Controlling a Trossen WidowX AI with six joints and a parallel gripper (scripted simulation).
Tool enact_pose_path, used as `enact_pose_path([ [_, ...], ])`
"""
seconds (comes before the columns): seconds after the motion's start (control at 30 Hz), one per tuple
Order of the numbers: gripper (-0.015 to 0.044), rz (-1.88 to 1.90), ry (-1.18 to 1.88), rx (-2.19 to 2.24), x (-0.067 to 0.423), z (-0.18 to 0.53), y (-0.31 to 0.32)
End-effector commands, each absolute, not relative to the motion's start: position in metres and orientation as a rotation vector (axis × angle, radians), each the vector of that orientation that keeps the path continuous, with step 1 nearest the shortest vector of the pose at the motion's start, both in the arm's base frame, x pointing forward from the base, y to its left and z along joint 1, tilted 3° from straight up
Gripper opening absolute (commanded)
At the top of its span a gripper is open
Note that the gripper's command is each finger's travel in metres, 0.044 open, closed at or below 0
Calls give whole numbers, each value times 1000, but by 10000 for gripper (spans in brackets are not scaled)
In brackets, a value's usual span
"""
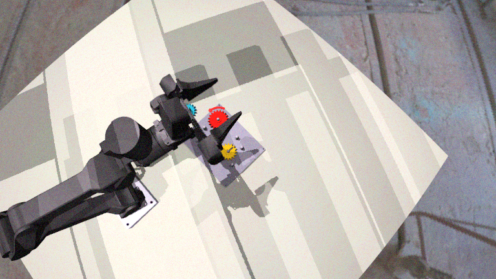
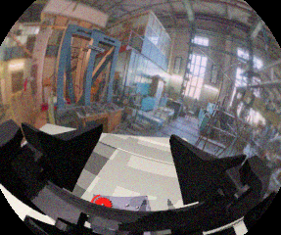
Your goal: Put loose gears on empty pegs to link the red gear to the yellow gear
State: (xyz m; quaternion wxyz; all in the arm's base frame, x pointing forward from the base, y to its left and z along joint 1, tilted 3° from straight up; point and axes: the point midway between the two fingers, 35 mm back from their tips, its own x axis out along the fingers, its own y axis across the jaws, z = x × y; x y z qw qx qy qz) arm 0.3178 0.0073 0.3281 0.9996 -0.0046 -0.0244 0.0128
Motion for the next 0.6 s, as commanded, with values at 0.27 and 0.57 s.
enact_pose_path([
  [0.27,440,168,359,46,330,248,62],
  [0.57,440,282,1013,-22,273,139,127],
])
